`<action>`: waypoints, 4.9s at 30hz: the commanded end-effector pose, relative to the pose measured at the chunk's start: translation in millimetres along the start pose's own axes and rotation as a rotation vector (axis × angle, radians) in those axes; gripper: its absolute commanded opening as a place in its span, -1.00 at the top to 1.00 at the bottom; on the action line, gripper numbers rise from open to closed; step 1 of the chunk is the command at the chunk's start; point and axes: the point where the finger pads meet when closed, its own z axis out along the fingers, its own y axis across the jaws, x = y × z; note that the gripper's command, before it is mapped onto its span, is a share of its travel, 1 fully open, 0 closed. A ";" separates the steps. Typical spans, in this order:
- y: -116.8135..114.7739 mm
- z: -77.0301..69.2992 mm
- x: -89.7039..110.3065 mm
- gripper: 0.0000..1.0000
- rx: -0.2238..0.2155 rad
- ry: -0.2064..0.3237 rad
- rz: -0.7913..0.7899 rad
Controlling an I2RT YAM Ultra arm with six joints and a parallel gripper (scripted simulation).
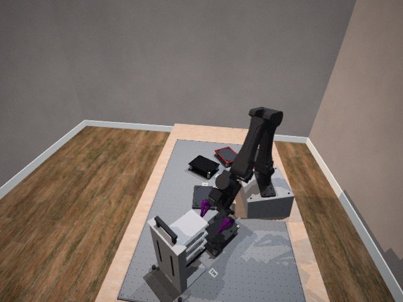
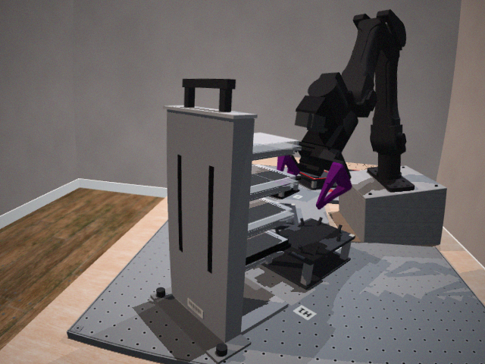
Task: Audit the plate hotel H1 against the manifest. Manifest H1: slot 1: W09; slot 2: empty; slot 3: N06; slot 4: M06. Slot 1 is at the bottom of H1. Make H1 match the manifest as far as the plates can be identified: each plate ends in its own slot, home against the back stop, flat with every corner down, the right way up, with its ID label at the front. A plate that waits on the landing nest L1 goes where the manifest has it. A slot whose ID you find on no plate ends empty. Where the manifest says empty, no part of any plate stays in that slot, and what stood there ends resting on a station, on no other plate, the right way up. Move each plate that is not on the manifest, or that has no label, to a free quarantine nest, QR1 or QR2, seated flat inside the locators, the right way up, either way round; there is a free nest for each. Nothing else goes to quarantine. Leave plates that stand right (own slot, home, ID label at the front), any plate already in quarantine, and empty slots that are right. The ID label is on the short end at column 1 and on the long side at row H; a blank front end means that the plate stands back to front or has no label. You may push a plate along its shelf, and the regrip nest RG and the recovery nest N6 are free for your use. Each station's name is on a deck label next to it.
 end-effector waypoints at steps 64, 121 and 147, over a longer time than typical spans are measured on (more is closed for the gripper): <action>-0.4 -3.9 32.0 -1.00 0.001 -0.021 -0.001; -0.4 37.1 30.2 -1.00 0.001 -0.021 -0.001; -0.4 37.1 30.2 -1.00 0.001 -0.021 -0.001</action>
